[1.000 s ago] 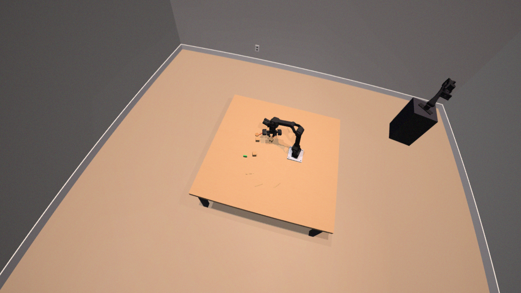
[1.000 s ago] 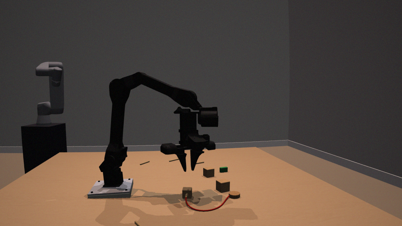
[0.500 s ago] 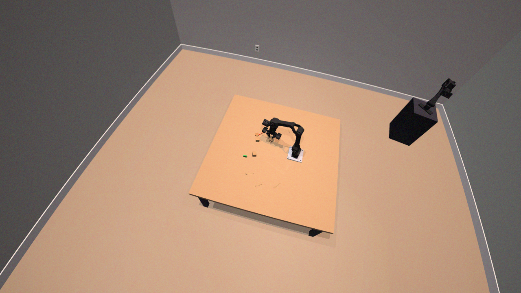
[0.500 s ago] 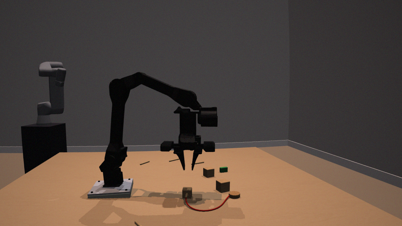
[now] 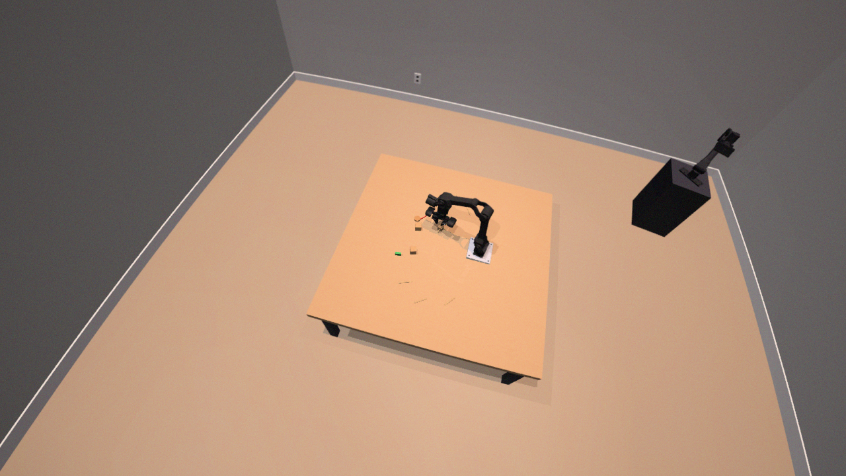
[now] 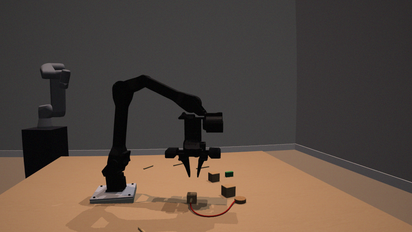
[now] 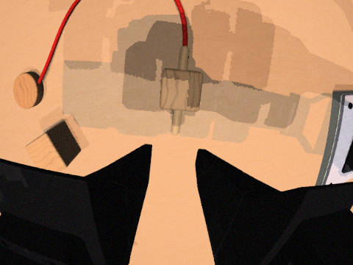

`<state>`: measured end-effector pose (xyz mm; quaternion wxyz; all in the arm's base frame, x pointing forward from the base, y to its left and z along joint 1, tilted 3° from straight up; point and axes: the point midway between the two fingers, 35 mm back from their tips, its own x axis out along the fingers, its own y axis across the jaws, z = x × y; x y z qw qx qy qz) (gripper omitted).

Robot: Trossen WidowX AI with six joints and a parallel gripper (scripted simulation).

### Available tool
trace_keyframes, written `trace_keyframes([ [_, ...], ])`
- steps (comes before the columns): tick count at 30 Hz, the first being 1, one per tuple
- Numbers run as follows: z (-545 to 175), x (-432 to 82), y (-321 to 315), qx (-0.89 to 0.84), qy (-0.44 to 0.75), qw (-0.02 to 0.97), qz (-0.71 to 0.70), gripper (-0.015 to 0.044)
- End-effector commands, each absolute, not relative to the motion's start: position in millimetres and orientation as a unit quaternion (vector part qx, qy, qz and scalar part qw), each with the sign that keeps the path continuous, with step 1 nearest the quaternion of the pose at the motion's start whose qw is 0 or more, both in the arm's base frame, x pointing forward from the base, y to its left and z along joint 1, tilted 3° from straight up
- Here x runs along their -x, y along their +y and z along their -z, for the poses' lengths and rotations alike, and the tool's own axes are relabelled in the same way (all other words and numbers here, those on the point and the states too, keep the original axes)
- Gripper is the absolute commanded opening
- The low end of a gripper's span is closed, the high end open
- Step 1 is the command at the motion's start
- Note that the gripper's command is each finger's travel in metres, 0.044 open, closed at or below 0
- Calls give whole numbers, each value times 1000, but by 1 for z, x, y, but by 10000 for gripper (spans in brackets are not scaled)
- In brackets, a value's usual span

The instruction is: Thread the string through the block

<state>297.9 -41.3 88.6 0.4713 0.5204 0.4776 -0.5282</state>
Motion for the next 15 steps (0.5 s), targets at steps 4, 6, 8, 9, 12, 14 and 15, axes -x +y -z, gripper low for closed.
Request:
trace_keyframes([
  [4,-72,-297,-40,-519,481,466,531,124],
  [6,-69,-297,-40,-519,481,466,531,124],
  [8,-66,-297,-40,-519,481,466,531,124],
  [9,-64,-297,-40,-519,481,466,531,124],
  [12,-59,-297,-40,-519,481,466,531,124],
  [14,-56,-297,-40,-519,481,466,531,124],
  [15,-54,-297,-40,-519,481,466,531,124],
])
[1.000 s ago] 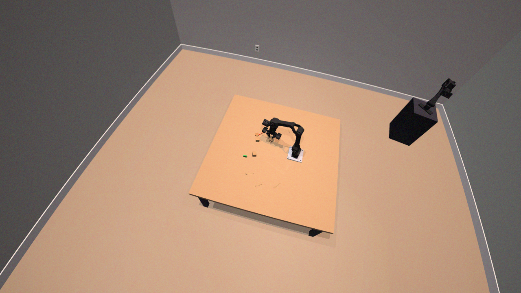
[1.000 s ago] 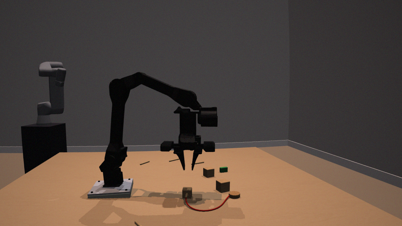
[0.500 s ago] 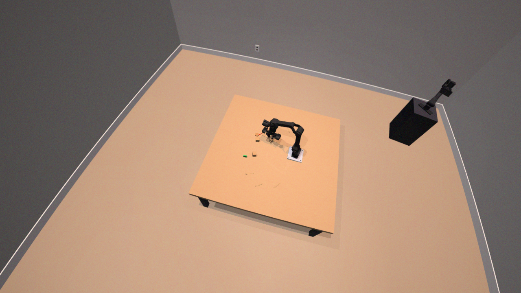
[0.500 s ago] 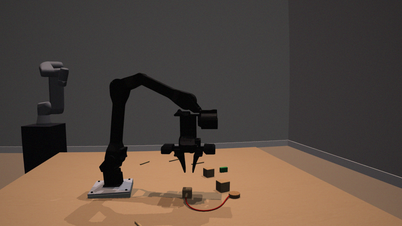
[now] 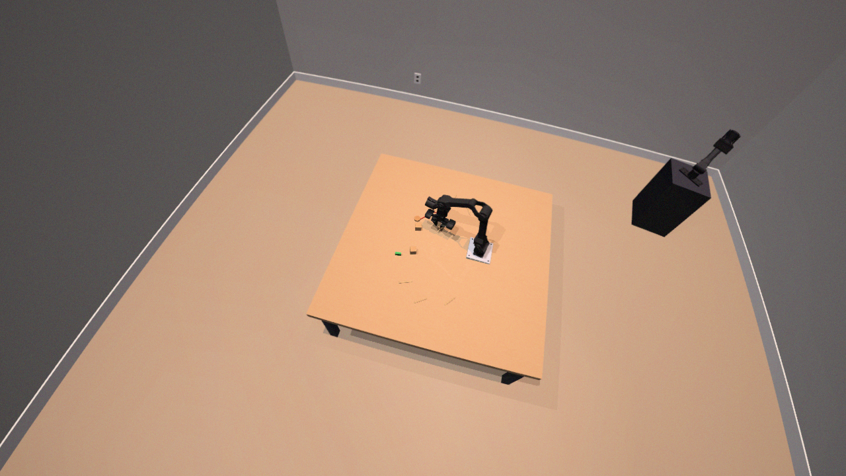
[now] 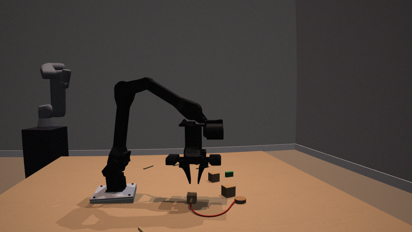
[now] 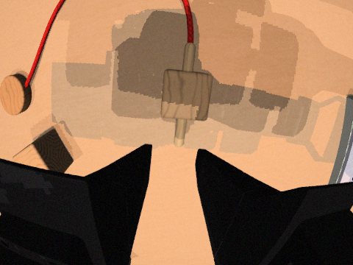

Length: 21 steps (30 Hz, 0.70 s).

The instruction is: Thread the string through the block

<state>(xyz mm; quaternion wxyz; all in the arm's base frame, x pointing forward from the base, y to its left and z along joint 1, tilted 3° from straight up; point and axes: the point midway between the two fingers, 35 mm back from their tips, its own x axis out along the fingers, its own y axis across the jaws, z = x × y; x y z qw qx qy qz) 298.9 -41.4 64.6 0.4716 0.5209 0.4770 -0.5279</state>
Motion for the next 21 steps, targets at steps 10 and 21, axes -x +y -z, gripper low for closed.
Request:
trace_keyframes([
  [10,-38,-296,-40,-519,481,466,531,124],
  [21,-20,-293,-40,-519,481,466,531,124],
])
